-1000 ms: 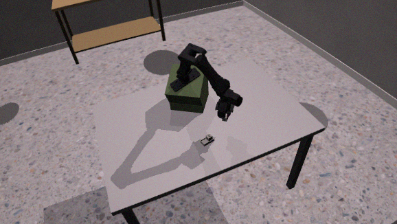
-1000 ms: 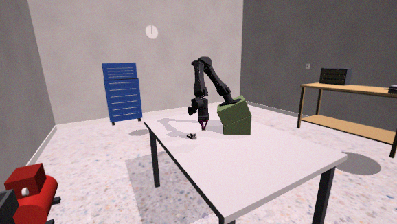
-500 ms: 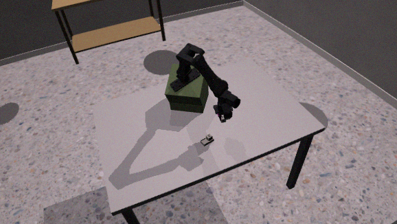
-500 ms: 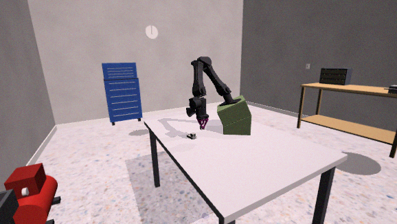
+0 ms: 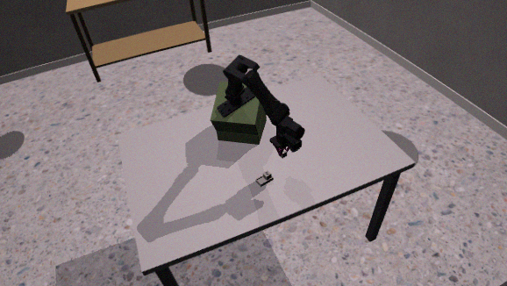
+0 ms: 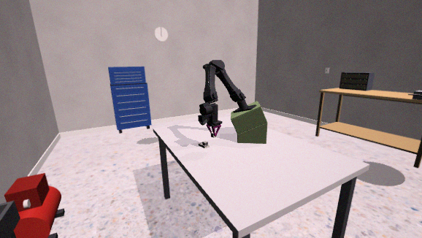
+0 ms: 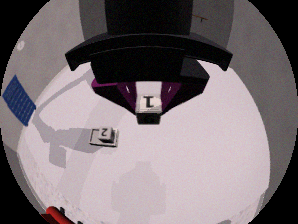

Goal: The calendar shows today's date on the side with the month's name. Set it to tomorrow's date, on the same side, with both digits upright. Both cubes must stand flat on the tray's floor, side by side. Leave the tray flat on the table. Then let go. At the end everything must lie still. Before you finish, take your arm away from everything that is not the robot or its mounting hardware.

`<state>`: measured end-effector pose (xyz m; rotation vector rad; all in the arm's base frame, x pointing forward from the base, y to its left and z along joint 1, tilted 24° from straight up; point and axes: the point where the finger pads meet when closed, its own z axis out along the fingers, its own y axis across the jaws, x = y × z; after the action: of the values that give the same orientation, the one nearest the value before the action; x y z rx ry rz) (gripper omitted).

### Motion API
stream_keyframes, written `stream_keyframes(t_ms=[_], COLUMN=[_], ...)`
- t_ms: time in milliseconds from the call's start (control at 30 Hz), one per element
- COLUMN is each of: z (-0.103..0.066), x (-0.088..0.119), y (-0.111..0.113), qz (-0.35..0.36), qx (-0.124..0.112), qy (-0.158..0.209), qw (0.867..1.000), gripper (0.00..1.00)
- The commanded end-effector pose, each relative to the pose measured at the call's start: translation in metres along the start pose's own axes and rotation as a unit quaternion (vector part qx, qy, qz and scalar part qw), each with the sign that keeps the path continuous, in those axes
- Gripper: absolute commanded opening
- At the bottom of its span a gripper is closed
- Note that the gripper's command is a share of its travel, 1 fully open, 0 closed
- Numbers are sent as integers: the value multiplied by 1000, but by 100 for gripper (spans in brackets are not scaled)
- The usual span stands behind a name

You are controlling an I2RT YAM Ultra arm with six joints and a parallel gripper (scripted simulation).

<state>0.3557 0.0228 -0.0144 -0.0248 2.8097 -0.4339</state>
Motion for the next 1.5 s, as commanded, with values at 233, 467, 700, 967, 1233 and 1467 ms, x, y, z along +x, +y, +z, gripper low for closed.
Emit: stream_keyframes(t_ms=[233,467,700,967,1233,1467], z=[-3,3,20,58,82,93], x=[-3,-3,-3,-3,-3,-3], y=[0,0,0,0,0,-1], qz=[-16,-16,-16,-16,-16,-16], qx=[-1,-1,-1,-1,-1,-1], qy=[-5,-5,-5,-5,-5,-5], qw=[1000,1000,1000,1000,1000,1000], gripper=[26,26,26,26,26,26])
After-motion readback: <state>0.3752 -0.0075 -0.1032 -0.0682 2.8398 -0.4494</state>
